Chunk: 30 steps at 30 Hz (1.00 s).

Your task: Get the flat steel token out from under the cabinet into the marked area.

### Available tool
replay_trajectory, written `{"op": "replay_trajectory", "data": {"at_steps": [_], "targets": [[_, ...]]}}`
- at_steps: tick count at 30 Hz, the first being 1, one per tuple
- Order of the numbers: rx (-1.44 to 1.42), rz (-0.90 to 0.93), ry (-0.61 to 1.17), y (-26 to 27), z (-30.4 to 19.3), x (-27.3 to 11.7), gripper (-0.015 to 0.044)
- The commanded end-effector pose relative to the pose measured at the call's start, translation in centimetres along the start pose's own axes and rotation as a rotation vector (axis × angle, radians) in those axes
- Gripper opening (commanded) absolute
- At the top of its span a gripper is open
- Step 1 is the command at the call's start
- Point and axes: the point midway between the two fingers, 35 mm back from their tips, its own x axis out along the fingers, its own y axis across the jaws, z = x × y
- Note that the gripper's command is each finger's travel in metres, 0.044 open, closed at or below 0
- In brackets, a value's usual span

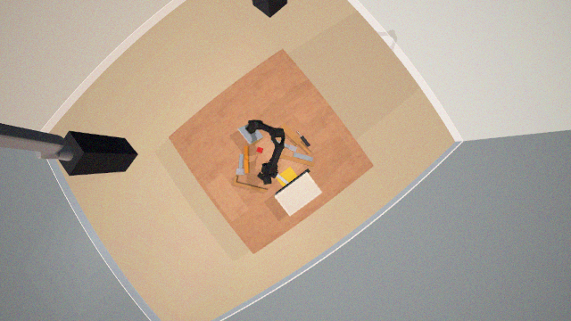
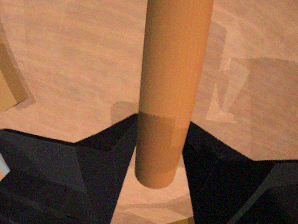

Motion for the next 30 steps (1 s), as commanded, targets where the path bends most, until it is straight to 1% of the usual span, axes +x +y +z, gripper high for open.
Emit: {"op": "replay_trajectory", "data": {"at_steps": [1, 30], "targets": [[0.002, 0.003, 0.002, 0.0, -0.7, 0.1, 0.0000], [0.003, 0.003, 0.003, -0.2, -4.6, 0.1, 0.0000]]}}
